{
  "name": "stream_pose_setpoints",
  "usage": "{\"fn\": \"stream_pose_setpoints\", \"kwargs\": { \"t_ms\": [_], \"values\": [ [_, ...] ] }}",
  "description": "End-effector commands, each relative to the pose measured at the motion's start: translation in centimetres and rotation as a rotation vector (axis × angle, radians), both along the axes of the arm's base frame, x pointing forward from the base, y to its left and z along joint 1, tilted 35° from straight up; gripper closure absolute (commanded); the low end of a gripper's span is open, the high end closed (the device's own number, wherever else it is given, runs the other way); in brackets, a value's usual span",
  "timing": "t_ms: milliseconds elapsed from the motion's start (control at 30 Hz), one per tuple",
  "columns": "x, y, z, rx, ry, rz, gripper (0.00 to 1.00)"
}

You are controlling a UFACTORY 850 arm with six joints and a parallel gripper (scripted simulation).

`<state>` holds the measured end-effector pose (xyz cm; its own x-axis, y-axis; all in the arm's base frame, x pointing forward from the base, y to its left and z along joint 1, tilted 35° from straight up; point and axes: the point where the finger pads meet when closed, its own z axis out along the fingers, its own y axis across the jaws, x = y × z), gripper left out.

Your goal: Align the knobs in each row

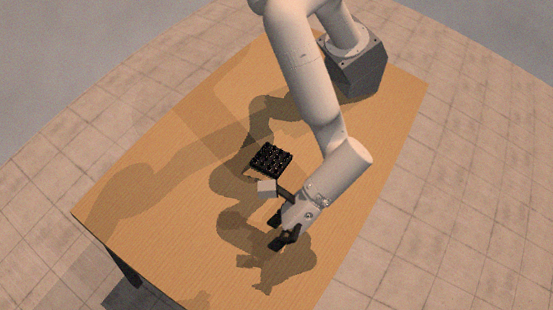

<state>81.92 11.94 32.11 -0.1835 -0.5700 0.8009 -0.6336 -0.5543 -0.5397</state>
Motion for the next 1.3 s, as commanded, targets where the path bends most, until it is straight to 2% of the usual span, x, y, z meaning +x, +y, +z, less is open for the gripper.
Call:
{"fn": "stream_pose_setpoints", "kwargs": {
  "t_ms": [0,100,167,200,400,667,733,767,867,1233,1267],
  "values": [
    [-1.2,-2.8,-1.9,-0.068,0.124,0.062,0.00],
    [-2.1,-4.3,-3.2,-0.104,0.193,0.092,0.00],
    [-2.1,-4.3,-3.2,-0.104,0.193,0.092,0.00],
    [-3.2,-5.7,-4.4,-0.137,0.261,0.124,0.00],
    [-5.6,-8.3,-6.8,-0.194,0.389,0.186,0.00],
    [-9.9,-11.8,-10.2,-0.265,0.571,0.283,0.00],
    [-9.9,-11.8,-10.2,-0.265,0.571,0.283,0.00],
    [-11.6,-12.9,-11.4,-0.286,0.634,0.320,0.00],
    [-13.1,-13.7,-12.3,-0.301,0.683,0.350,0.00],
    [-20.6,-16.9,-16.4,-0.356,0.901,0.500,0.00],
    [-20.6,-16.9,-16.4,-0.356,0.901,0.500,0.00]
  ]
}}
